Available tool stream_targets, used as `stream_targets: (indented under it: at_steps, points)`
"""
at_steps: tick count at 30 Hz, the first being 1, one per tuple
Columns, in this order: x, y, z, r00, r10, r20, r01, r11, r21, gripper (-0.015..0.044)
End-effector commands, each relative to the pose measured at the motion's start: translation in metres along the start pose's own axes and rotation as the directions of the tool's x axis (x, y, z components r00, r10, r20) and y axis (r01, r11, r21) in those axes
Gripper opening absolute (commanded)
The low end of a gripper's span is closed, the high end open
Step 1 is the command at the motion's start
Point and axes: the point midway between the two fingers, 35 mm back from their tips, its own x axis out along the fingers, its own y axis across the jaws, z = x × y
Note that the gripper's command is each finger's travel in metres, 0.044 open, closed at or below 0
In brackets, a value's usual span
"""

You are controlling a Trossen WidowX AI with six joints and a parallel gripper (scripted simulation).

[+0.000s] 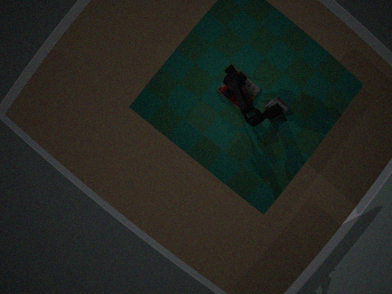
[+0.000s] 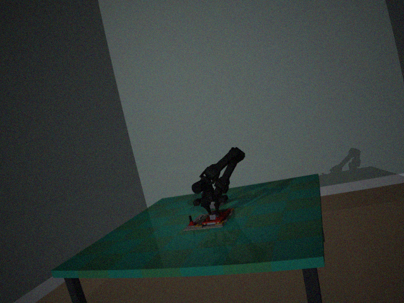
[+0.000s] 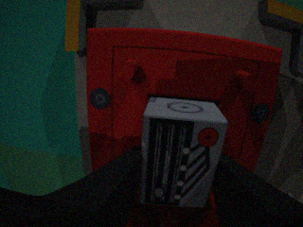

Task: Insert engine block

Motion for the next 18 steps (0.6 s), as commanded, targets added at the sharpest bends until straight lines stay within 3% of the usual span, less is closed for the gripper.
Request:
stream_targets:
  at_steps: [1,10,18]
  points:
    - [-0.0001,0.0000,0.0000,1.000,0.000,0.000,0.000,1.000,0.000,0.0211]
    - [-0.0001,0.0000,0.0000,1.000,0.000,0.000,0.000,1.000,0.000,0.0440]
    - [-0.0001,0.0000,0.0000,1.000,0.000,0.000,0.000,1.000,0.000,0.0440]
